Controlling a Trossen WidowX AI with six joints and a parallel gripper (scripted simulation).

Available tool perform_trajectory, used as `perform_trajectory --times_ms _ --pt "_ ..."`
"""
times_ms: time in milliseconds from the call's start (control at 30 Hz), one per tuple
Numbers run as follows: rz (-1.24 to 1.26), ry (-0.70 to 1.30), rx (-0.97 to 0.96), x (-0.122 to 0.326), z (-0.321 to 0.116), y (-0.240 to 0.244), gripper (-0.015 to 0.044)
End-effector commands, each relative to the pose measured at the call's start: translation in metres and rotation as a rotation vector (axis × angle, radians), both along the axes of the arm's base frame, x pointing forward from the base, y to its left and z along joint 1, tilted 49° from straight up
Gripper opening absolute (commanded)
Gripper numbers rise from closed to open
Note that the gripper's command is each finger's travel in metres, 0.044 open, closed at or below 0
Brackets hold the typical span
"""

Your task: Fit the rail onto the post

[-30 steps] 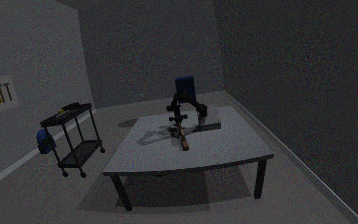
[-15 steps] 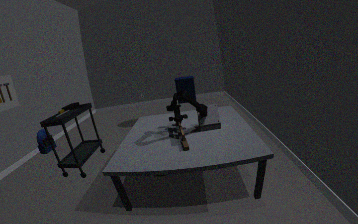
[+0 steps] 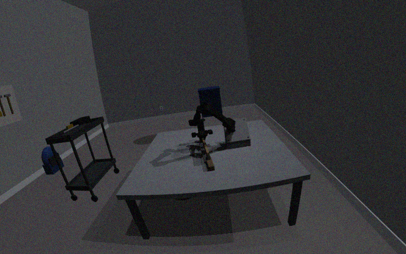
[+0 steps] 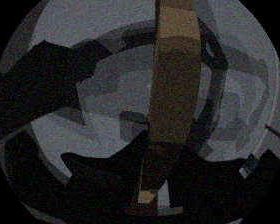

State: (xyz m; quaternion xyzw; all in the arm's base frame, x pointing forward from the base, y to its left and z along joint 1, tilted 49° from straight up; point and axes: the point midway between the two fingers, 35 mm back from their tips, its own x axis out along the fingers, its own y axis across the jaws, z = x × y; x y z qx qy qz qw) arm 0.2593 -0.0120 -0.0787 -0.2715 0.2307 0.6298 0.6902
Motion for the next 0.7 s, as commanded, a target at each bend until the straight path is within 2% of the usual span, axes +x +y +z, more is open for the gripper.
perform_trajectory --times_ms 0,667 --pt "-0.005 -0.007 -0.004 0.0012 -0.0005 -0.0038 0.0000" --pt "-0.005 -0.007 -0.004 0.0013 -0.0044 -0.0075 0.0000"
